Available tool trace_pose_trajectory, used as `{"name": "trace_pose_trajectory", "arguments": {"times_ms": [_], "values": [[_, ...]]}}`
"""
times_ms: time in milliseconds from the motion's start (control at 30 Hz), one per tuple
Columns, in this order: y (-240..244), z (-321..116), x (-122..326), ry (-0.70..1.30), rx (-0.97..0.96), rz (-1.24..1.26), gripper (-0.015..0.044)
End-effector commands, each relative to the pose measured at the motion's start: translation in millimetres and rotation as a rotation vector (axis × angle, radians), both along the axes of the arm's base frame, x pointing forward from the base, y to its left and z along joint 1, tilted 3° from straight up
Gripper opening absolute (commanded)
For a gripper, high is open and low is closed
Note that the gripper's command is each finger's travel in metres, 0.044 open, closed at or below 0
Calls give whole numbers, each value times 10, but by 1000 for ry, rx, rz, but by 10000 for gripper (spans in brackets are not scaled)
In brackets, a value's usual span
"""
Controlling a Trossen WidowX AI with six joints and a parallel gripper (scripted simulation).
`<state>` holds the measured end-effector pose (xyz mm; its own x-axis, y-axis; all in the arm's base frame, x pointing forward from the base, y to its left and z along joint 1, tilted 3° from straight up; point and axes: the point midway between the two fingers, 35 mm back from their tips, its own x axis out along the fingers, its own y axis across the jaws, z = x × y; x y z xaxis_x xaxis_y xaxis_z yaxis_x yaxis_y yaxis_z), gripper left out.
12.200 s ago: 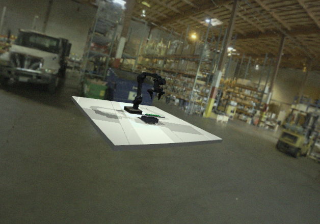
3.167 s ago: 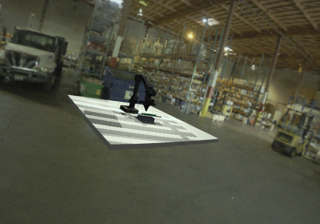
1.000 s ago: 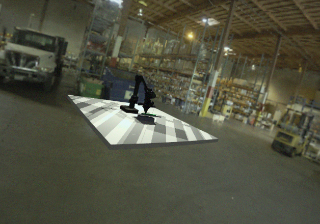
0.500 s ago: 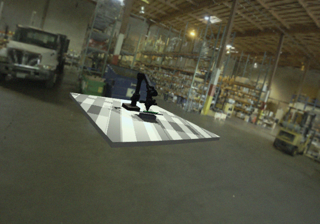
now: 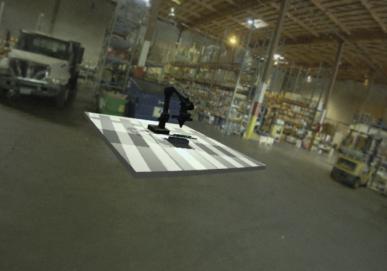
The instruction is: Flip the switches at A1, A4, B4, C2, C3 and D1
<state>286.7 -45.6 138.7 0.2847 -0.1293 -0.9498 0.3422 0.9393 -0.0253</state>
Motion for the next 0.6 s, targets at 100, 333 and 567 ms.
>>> {"name": "trace_pose_trajectory", "arguments": {"times_ms": [100,333,567], "values": [[465,-95,-146,6,5,12,0],[425,-431,-56,-19,-4,13,0],[414,-515,-34,-19,-4,13,0]]}}
